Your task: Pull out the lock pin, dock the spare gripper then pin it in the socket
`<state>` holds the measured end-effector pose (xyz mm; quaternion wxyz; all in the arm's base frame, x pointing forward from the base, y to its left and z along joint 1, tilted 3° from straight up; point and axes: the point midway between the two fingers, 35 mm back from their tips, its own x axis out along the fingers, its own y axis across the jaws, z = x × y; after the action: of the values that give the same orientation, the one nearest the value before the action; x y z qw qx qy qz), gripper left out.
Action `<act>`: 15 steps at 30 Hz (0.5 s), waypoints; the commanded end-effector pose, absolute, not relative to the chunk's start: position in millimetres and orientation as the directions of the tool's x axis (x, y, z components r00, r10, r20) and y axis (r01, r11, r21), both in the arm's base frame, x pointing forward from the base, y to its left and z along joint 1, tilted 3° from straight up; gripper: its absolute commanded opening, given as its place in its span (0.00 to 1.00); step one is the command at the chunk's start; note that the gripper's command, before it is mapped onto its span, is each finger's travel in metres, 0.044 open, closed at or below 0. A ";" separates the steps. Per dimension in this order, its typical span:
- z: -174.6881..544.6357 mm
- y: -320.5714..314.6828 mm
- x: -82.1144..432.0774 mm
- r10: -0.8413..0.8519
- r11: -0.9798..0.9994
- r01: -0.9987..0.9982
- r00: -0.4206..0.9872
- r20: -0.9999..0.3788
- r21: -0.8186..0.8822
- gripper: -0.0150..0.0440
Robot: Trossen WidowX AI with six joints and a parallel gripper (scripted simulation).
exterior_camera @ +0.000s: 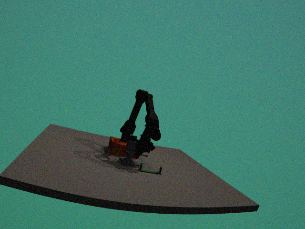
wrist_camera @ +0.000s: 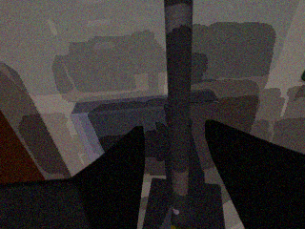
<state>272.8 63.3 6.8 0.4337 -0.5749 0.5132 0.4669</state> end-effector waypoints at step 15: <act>34.3 82.4 270.4 -0.186 -0.100 -0.995 0.035 -0.982 -0.017 0.59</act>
<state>271.1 77.7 27.9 0.4315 -0.5758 0.5130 0.4681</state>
